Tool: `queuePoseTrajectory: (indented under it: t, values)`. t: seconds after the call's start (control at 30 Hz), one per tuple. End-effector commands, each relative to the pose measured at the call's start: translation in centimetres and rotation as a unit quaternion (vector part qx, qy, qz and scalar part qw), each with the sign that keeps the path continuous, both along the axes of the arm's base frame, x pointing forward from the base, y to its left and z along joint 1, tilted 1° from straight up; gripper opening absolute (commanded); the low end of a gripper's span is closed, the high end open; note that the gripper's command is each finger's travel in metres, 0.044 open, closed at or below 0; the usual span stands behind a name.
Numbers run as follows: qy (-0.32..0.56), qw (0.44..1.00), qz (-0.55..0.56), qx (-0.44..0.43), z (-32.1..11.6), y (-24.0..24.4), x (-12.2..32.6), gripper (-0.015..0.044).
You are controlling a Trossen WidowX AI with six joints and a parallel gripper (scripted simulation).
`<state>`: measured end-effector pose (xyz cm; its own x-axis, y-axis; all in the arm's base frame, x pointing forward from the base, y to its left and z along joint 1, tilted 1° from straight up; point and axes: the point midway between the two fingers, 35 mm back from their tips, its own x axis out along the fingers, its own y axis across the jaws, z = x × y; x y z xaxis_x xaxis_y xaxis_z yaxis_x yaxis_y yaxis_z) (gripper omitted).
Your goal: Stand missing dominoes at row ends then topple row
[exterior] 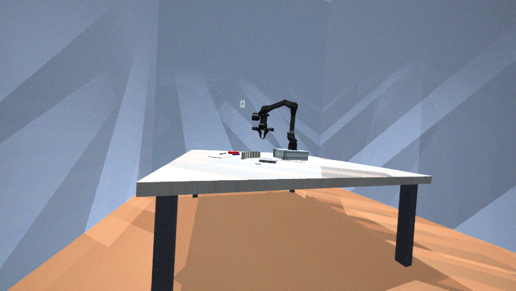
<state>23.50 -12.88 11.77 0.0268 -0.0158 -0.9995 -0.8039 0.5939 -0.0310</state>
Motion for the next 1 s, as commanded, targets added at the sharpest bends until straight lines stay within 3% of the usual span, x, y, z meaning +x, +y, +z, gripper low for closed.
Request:
queuePoseTrajectory:
  t: [0.0, 0.17, 0.3, 0.4, 0.7, 0.97]
  values:
    - [0.006, 1.0, -0.003, 0.002, 0.6, 0.0, -0.3, 0.0107]
    - [0.0, 0.986, -0.165, -0.002, 0.9, -4.0, -0.1, 0.0107]
    - [-0.004, 0.925, -0.379, 0.0, 1.0, -10.2, -0.9, 0.0107]
    - [-0.004, 0.882, -0.472, 0.005, 0.9, -13.2, -1.9, 0.0107]
    - [-0.005, 0.878, -0.479, 0.006, 0.8, -13.4, -2.0, 0.0107]
    - [-0.081, 0.851, -0.518, 0.035, -1.5, -15.6, -0.2, 0.0107]
